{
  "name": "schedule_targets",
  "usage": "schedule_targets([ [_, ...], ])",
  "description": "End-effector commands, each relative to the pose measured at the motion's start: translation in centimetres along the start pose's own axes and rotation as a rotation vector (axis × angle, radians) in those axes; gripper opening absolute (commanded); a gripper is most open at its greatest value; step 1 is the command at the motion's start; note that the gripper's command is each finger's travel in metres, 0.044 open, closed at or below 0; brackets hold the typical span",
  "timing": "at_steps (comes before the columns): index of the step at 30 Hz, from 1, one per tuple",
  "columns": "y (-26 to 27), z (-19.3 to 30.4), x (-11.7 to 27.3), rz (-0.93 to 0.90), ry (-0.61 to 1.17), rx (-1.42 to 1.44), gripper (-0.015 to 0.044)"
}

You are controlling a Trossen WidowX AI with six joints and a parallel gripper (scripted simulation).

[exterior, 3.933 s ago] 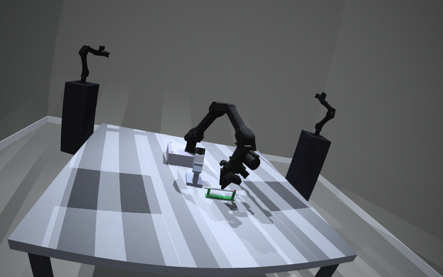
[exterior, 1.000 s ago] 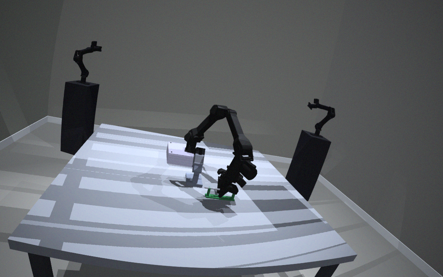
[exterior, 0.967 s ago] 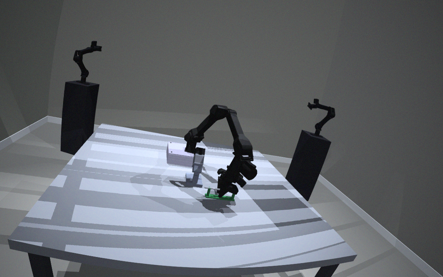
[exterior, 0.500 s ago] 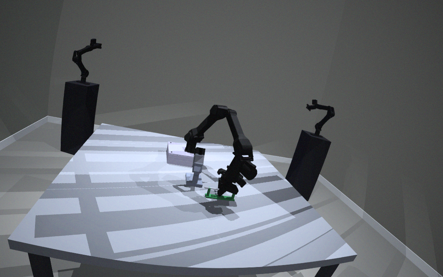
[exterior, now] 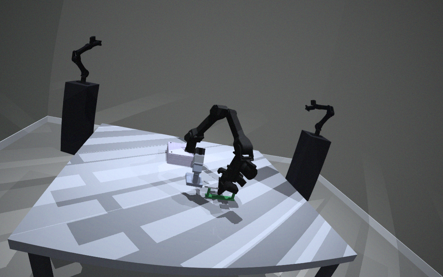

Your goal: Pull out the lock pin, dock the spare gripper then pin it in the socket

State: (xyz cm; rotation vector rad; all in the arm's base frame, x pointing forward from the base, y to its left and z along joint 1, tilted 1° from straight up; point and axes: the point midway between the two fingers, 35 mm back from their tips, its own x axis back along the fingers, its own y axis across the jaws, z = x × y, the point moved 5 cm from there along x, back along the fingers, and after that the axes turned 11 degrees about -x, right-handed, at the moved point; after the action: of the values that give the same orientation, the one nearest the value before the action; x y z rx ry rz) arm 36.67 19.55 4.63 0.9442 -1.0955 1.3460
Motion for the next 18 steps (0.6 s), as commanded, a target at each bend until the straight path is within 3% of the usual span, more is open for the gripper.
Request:
schedule_targets([
  [1,-0.2,0.3,1.3,0.009,-0.001,-0.002,0.0000],
  [14,-0.3,1.5,5.9,0.009,-0.001,-0.002,0.0000],
  [18,-0.3,1.4,5.5,0.004,-0.002,0.002,0.0002],
])
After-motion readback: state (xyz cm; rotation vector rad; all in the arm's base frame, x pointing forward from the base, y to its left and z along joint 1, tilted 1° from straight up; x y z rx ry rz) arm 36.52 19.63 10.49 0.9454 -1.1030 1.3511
